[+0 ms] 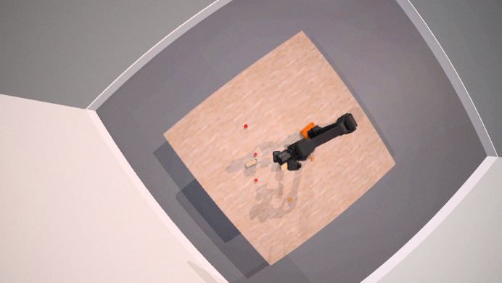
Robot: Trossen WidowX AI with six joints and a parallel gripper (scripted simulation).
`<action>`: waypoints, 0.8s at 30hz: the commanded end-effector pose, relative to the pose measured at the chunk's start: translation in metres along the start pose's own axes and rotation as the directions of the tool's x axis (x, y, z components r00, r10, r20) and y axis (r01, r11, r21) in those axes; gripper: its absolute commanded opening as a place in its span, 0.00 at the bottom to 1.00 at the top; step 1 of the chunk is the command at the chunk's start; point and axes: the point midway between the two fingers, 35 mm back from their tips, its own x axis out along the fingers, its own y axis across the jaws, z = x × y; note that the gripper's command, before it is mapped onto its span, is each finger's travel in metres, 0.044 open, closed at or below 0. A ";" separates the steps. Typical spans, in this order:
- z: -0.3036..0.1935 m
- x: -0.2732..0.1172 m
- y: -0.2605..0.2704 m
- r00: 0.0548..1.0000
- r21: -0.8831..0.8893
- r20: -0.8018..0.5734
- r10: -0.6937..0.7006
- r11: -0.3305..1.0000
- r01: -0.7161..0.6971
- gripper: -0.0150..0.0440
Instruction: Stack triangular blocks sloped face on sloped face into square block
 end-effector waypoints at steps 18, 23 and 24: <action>0.001 -0.010 0.001 1.000 -0.003 0.004 -0.008 1.000 0.008 1.00; 0.001 -0.010 0.001 1.000 -0.003 0.004 -0.008 1.000 0.008 1.00; 0.001 -0.010 0.001 1.000 -0.003 0.004 -0.008 1.000 0.008 1.00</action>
